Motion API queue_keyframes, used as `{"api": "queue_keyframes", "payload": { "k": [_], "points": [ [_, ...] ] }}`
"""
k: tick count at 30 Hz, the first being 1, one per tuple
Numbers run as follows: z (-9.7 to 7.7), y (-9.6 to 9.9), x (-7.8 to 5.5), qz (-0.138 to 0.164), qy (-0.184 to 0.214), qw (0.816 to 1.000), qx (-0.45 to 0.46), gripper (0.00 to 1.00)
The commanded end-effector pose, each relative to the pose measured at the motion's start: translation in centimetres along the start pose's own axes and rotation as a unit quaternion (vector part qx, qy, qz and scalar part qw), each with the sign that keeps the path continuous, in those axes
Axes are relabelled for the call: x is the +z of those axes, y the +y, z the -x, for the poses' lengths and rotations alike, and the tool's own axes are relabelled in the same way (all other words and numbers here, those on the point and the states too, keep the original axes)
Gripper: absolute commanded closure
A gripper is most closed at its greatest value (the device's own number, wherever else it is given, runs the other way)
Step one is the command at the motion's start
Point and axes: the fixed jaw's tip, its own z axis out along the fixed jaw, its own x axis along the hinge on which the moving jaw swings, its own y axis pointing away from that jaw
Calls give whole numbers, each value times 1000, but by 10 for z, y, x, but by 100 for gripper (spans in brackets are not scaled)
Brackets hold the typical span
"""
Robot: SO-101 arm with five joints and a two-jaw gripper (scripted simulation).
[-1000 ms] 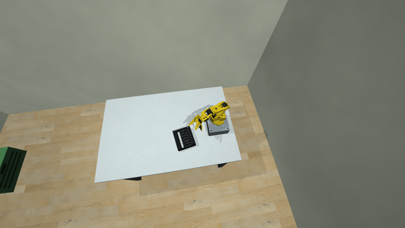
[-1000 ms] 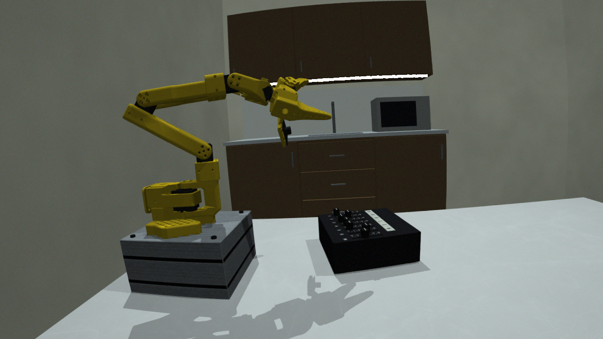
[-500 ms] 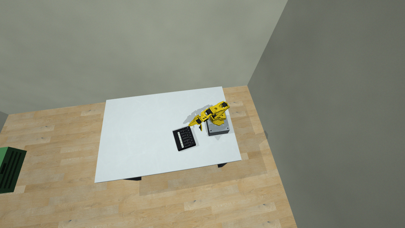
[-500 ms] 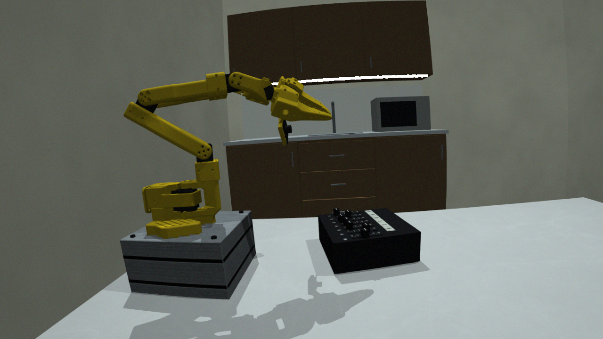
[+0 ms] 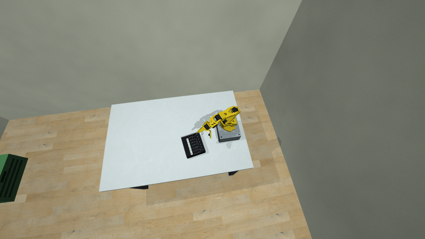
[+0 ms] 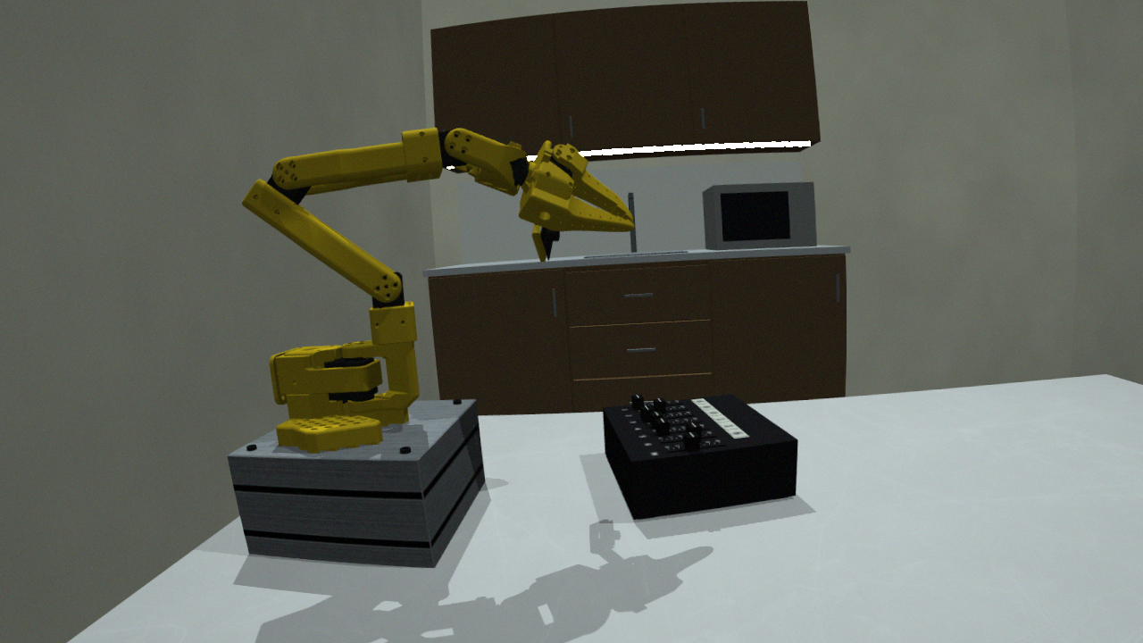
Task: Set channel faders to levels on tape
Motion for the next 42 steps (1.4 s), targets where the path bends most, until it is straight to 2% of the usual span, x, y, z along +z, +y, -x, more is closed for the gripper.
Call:
{"api": "queue_keyframes", "payload": {
  "k": [1, 6, 11, 13, 19, 23, 28, 30, 35, 42],
  "points": [
    [0, 0, 2, 14, -6, 999, 48, 100],
    [1, 0, 7, 32, -12, 992, 123, 100],
    [2, 1, 12, 54, -16, 977, 207, 100],
    [2, 1, 12, 54, -16, 977, 207, 100],
    [4, 1, 19, 84, -16, 946, 314, 100],
    [5, 2, 24, 105, -11, 916, 387, 100],
    [7, 3, 31, 131, -1, 869, 476, 100],
    [7, 3, 31, 131, -1, 869, 476, 100],
    [9, 5, 38, 157, 14, 814, 560, 100],
    [11, 8, 48, 187, 42, 725, 661, 100]
  ]
}}
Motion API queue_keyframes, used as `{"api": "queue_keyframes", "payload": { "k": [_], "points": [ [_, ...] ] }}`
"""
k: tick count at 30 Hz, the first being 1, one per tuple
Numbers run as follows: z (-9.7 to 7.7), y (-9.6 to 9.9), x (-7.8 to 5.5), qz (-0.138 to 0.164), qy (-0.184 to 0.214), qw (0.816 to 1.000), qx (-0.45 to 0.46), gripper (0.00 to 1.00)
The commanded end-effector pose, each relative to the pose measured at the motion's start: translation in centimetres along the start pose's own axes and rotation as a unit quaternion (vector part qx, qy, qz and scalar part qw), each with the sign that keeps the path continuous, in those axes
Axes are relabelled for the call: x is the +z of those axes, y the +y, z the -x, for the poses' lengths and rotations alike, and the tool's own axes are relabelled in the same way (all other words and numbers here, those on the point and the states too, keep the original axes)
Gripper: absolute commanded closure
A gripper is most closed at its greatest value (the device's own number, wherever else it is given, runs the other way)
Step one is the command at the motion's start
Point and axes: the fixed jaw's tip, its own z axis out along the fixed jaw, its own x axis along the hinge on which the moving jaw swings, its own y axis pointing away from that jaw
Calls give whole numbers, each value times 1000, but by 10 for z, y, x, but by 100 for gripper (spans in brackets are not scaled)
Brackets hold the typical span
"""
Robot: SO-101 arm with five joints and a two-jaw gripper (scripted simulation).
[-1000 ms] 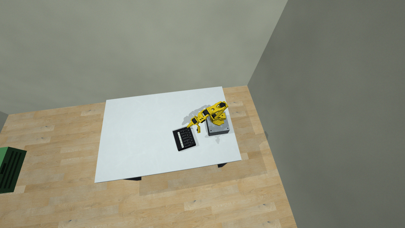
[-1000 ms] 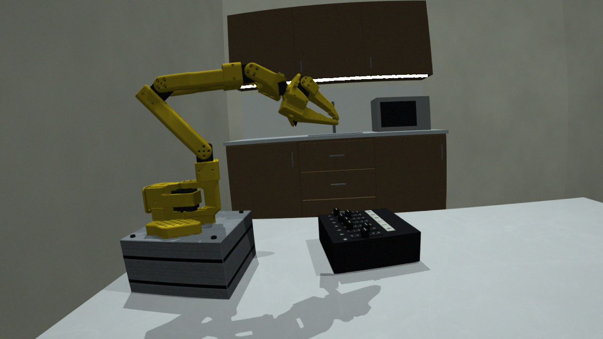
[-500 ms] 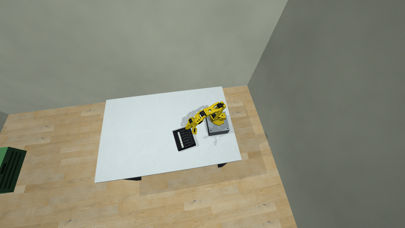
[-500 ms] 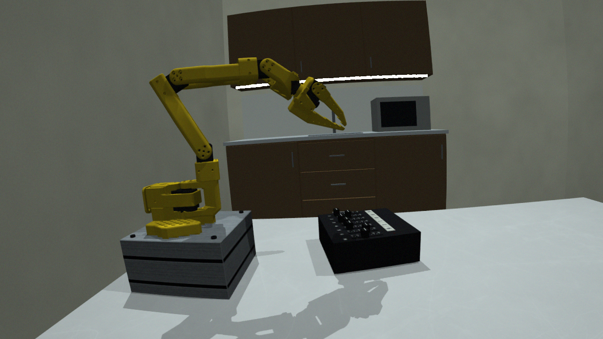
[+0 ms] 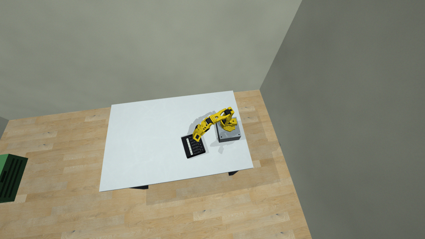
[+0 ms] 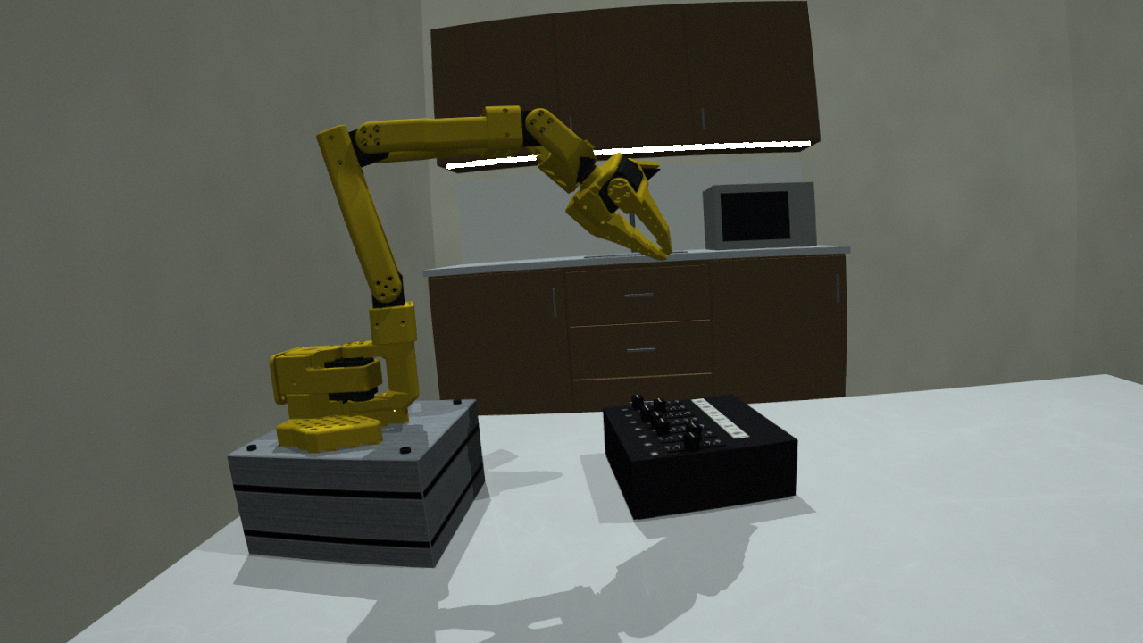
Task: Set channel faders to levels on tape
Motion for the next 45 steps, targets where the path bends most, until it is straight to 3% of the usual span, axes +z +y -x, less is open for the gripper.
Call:
{"api": "queue_keyframes", "payload": {
  "k": [1, 8, 20, 22, 35, 45],
  "points": [
    [-1, -1, 6, 17, 25, 996, 80, 100],
    [-2, -1, 13, 27, 45, 984, 168, 100],
    [-4, 1, 28, 36, 89, 938, 333, 100],
    [-4, 1, 28, 36, 89, 938, 333, 100],
    [-7, 3, 38, 35, 118, 895, 428, 100],
    [-8, 4, 40, 34, 125, 884, 450, 100]
  ]
}}
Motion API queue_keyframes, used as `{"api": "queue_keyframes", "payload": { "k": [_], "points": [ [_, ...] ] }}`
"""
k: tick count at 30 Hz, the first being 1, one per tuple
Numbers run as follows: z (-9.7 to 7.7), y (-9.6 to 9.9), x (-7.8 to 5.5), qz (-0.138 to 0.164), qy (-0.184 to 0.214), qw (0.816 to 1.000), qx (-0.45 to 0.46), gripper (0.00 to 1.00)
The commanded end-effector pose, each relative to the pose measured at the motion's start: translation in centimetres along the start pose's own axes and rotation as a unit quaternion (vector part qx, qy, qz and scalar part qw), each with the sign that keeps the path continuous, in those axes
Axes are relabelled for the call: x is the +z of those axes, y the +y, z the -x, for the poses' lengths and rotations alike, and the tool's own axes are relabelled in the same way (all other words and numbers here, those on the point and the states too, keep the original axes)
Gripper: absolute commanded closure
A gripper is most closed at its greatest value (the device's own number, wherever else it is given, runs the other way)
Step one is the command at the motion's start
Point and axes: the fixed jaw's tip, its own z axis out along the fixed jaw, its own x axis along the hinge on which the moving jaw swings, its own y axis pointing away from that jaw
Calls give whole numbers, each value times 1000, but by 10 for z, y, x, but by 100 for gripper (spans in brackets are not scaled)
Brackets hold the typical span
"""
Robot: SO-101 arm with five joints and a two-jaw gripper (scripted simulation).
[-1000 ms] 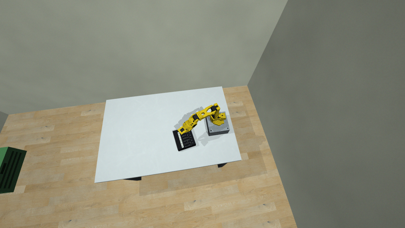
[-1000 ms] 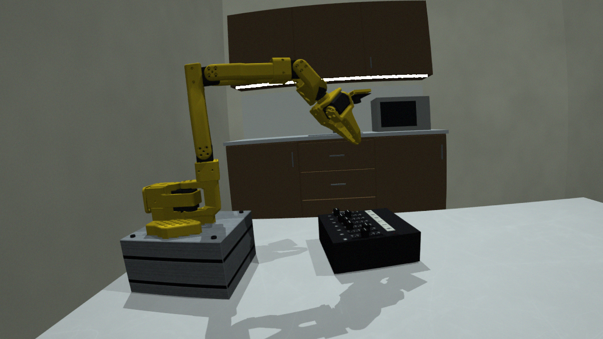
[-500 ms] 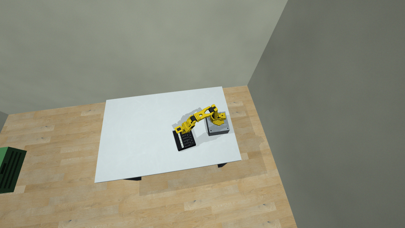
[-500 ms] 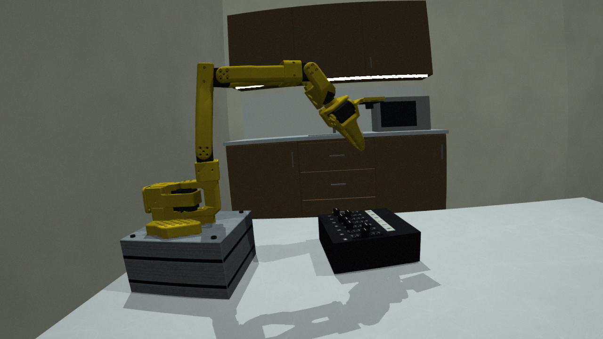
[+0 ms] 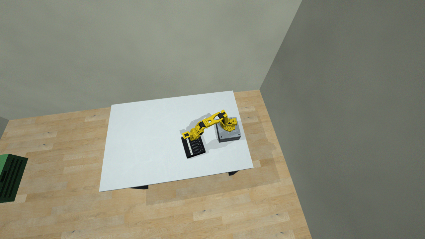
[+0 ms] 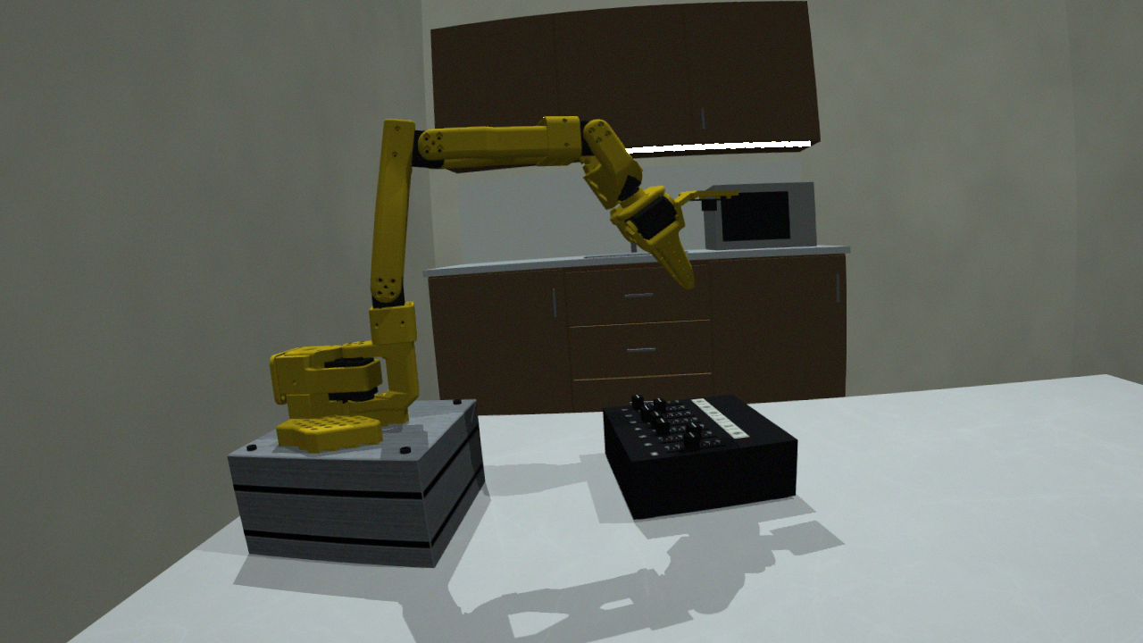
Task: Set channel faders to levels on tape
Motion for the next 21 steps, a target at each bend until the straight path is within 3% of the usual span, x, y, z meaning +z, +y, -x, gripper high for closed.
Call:
{"api": "queue_keyframes", "payload": {
  "k": [1, 14, 21],
  "points": [
    [-1, -3, 3, -3, 10, 1000, 14, 100],
    [-1, -3, 4, -4, 10, 1000, 17, 100],
    [-7, -3, 15, -3, 11, 1000, 17, 100]
  ]
}}
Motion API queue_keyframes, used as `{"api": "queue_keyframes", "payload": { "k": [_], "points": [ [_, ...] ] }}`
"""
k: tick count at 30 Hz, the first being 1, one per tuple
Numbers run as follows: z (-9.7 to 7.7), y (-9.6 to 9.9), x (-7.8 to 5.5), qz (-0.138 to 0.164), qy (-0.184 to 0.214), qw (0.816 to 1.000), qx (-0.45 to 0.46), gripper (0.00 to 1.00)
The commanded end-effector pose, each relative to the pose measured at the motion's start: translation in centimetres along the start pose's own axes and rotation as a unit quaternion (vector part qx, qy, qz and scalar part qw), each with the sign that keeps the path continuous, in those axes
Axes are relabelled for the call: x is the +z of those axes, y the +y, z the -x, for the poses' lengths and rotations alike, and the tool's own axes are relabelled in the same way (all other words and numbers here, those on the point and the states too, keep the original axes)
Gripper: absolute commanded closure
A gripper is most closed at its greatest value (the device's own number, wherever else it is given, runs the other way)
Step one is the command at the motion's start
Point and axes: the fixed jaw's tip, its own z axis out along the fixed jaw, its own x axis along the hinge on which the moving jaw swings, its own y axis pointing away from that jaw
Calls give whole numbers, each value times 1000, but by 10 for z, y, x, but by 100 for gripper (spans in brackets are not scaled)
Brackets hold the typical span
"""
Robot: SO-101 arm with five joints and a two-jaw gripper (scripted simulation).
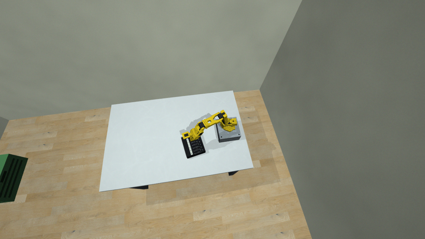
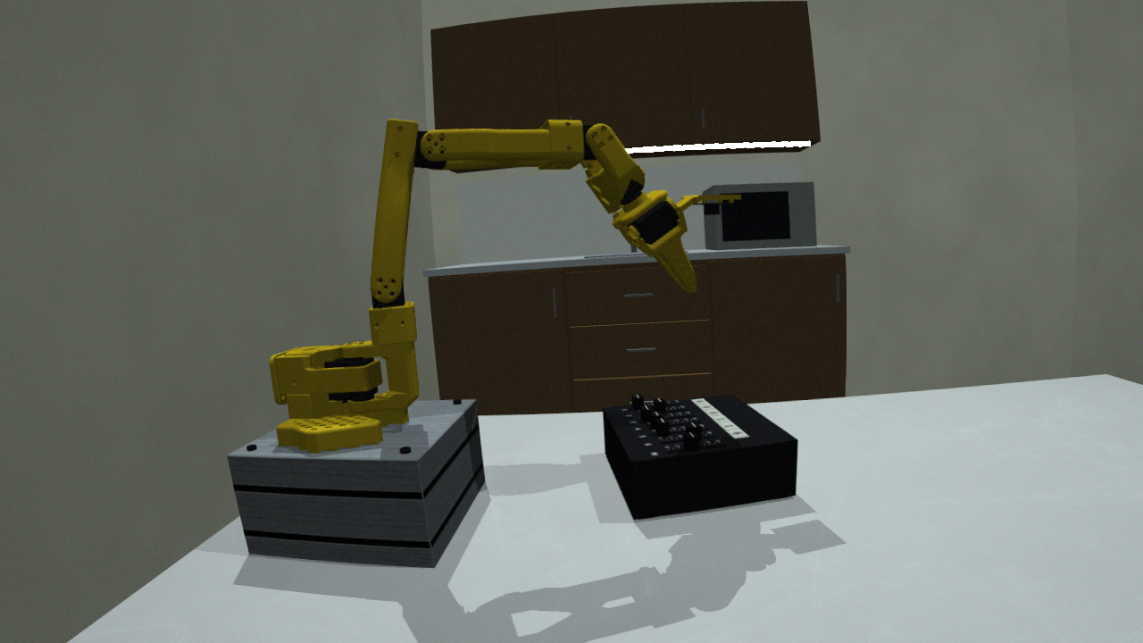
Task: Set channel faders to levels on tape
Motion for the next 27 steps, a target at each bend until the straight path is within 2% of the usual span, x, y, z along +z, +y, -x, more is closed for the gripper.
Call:
{"api": "queue_keyframes", "payload": {
  "k": [1, 5, 7, 15, 27],
  "points": [
    [-8, -3, 14, -3, 12, 1000, 7, 100],
    [-16, -4, 26, -3, 12, 1000, 6, 100],
    [-16, -4, 26, -3, 12, 1000, 6, 100],
    [-31, -5, 46, -1, 12, 1000, 5, 100],
    [-34, -5, 49, -1, 12, 1000, 5, 100]
  ]
}}
